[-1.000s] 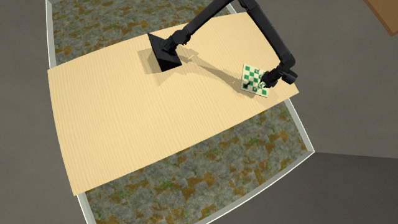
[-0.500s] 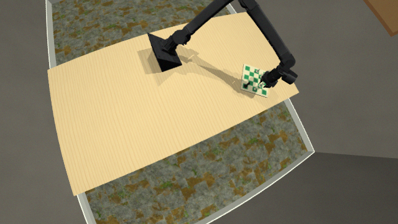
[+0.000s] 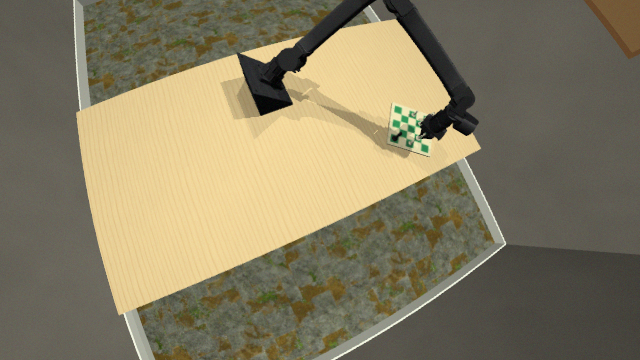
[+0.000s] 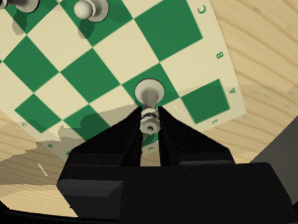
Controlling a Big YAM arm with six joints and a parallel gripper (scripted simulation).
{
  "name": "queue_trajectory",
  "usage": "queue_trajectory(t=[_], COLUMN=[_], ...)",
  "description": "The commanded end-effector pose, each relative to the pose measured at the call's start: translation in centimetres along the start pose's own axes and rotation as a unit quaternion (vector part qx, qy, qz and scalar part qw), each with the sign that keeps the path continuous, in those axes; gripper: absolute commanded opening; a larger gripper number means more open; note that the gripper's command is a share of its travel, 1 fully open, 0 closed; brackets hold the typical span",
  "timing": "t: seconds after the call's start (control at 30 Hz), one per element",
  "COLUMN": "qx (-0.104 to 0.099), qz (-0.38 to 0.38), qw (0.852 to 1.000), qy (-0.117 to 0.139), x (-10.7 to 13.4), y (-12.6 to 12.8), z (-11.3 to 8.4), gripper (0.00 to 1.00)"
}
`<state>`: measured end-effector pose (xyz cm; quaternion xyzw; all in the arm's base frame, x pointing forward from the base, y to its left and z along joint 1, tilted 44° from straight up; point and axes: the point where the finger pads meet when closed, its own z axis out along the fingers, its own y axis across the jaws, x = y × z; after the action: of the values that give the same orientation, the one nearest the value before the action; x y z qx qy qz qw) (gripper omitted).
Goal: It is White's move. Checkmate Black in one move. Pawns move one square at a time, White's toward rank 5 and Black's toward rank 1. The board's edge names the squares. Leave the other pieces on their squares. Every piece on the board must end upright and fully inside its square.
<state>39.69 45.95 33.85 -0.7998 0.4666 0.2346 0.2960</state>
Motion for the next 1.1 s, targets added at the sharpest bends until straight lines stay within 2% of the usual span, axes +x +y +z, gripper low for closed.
queue_trajectory(t=[0.0,0.73,0.8,0.87,0.9,1.0,1.07], qx=[-0.011,-0.011,-0.009,0.017,0.027,0.027,0.027], qz=[0.001,0.001,-0.004,-0.024,-0.017,-0.018,-0.018], qw=[1.0,1.0,1.0,1.0,0.999,0.999,0.999], qy=[0.0,0.0,-0.001,-0.008,-0.006,-0.006,-0.006], x=[-0.3,-0.3,-0.9,-2.5,-1.7,-1.7,-1.7], y=[0.4,0.4,0.4,-0.6,-1.1,-1.0,-1.0], z=[1.7,1.6,0.7,-2.6,-4.1,-5.9,-5.9], gripper=[0.0,0.0,0.0,0.0,0.0,0.0,0.0])
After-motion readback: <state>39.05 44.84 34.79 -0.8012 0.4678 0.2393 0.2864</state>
